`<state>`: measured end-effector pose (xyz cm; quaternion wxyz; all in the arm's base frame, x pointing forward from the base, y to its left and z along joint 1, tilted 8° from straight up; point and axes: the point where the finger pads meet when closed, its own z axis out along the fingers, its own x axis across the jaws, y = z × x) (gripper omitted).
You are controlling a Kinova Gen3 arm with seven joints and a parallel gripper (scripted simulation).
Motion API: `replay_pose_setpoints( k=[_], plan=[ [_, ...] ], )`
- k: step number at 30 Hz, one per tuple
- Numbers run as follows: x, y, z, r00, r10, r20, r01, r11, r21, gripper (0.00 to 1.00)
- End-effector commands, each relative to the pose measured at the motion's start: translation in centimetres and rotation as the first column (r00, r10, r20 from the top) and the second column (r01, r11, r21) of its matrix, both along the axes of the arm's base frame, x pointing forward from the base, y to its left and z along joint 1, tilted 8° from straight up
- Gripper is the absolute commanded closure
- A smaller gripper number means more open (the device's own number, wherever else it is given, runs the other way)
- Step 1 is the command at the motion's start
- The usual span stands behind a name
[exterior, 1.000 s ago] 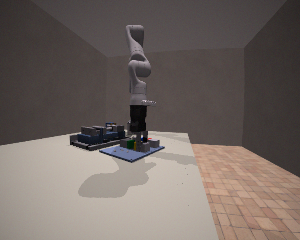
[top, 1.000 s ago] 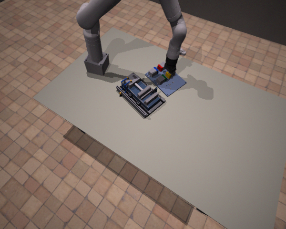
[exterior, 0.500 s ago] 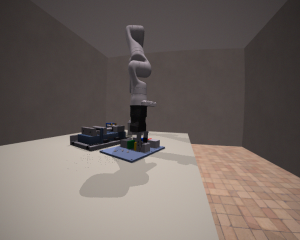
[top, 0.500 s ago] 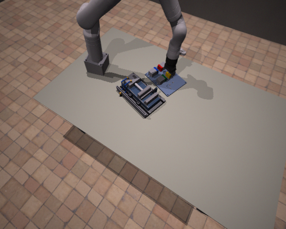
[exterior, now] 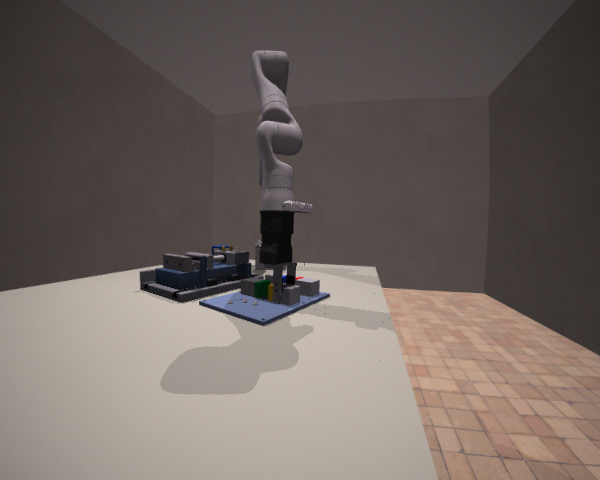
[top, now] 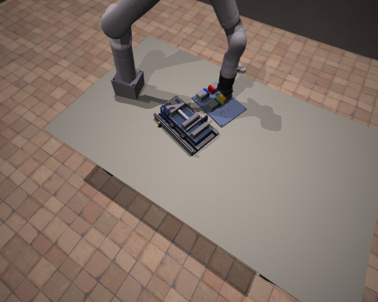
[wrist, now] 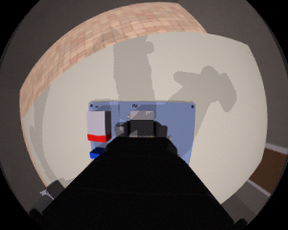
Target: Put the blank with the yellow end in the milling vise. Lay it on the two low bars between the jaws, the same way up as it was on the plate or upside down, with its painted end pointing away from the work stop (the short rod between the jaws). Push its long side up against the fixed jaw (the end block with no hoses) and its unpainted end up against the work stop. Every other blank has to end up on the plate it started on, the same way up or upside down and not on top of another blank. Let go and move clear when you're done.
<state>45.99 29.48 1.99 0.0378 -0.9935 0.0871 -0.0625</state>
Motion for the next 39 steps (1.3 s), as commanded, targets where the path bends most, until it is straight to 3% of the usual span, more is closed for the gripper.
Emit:
replay_pose_setpoints(
  k=[1,21,36,39],
  plan=[
    [0.1,0.0,0.1,1.000,0.000,0.002,0.000,1.000,0.001,1.00],
    [0.1,0.0,0.1,1.000,0.000,0.002,0.000,1.000,0.001,1.00],
    [-0.3,-0.2,3.1,1.000,-0.006,0.003,0.006,1.000,0.001,1.00],
    [-0.2,-0.2,2.8,1.000,-0.004,0.006,0.004,1.000,-0.001,1.00]
  ],
)
